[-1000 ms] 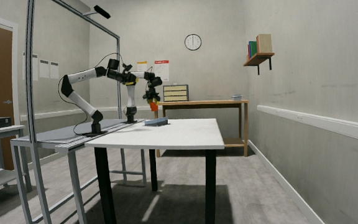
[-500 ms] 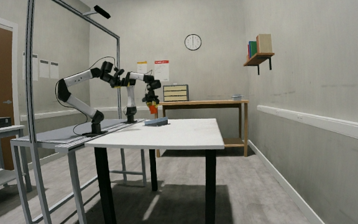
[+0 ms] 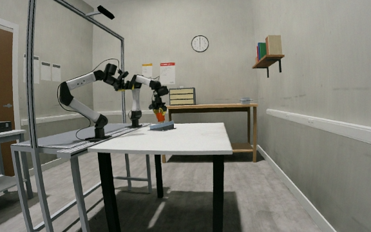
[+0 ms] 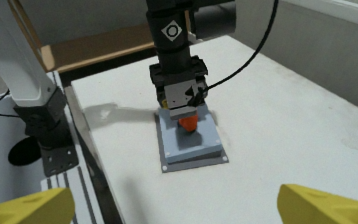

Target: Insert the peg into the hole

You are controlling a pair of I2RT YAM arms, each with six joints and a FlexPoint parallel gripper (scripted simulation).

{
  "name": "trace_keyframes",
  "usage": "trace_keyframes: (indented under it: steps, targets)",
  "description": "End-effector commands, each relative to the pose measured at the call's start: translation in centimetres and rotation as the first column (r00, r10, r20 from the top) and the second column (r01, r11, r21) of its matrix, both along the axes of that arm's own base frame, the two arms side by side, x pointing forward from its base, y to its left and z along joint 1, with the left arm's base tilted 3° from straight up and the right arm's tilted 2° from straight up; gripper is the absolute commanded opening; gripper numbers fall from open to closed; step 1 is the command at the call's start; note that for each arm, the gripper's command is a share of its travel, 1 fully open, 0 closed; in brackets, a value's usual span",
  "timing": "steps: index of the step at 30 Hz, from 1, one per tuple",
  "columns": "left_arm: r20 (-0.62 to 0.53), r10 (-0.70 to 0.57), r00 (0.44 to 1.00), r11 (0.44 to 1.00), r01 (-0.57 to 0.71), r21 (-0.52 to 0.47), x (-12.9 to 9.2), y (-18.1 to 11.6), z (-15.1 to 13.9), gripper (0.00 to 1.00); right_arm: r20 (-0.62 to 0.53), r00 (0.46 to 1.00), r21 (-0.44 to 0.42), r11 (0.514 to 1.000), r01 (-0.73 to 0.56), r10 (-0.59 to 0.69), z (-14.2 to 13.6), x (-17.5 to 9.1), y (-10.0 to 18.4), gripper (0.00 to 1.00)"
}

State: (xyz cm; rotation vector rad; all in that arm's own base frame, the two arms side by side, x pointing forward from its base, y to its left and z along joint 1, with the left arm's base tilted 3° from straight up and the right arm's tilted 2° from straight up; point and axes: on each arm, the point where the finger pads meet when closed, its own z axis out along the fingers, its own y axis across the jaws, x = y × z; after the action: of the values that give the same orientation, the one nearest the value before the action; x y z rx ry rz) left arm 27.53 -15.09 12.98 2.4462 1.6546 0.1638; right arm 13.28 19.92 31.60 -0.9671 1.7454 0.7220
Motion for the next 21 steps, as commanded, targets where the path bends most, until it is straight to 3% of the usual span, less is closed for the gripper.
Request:
trace_keyframes:
  steps: [1,21]
  targets:
    - [0.023,0.009,1.0,1.0,-0.008,-0.008,0.65,-0.18,0.46,0.35,-0.006,1.0,-0.001,1.0,0.013,-0.013,-0.18,0.07,-0.1,1.0]
    - [0.044,0.01,0.999,1.0,-0.01,-0.013,-0.07,0.4,0.67,0.35,-0.006,1.0,-0.001,1.0,0.013,-0.013,-0.18,0.07,-0.1,1.0]
